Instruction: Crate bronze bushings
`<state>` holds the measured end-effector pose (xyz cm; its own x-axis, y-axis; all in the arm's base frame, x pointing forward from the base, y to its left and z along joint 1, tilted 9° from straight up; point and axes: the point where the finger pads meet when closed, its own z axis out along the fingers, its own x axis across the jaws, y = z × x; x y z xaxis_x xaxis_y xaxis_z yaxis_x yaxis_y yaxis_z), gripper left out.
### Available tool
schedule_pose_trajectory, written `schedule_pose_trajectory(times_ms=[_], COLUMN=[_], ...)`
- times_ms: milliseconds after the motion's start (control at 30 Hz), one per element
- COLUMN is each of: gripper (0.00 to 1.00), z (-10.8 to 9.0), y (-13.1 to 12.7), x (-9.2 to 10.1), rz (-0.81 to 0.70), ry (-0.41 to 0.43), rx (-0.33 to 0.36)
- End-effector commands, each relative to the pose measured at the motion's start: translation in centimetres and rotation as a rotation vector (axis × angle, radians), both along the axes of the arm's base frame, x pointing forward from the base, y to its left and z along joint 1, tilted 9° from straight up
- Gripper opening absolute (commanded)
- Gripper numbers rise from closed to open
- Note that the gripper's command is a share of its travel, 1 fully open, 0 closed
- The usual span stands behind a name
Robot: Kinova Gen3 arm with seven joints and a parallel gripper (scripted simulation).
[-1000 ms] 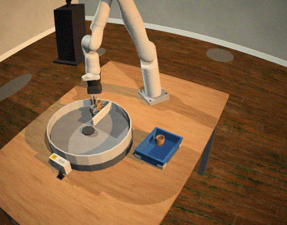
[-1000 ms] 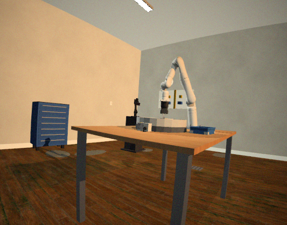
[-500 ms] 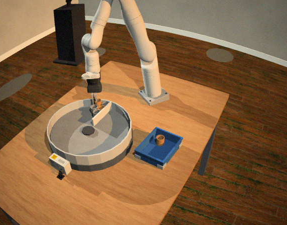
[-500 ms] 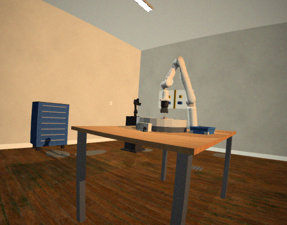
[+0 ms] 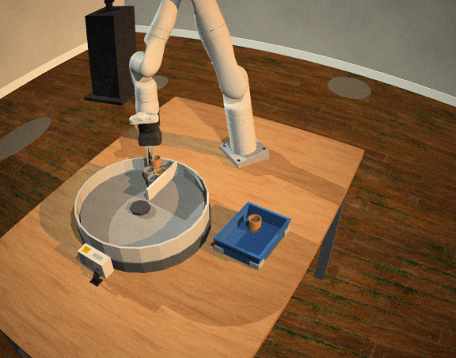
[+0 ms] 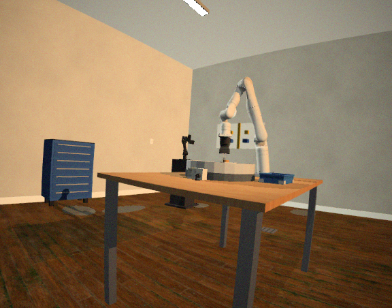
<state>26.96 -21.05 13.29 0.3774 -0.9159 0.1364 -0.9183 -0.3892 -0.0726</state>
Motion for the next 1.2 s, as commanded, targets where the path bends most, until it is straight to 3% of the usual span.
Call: schedule_pose_trajectory(times_ms=[0,1167], gripper=[0.0,0.0], z=[0.1,1.6], y=[-0.1,0.1], x=[0.0,-0.2], rz=[-0.001,-0.001], ry=[-0.002,-0.001], rx=[-0.004,-0.003])
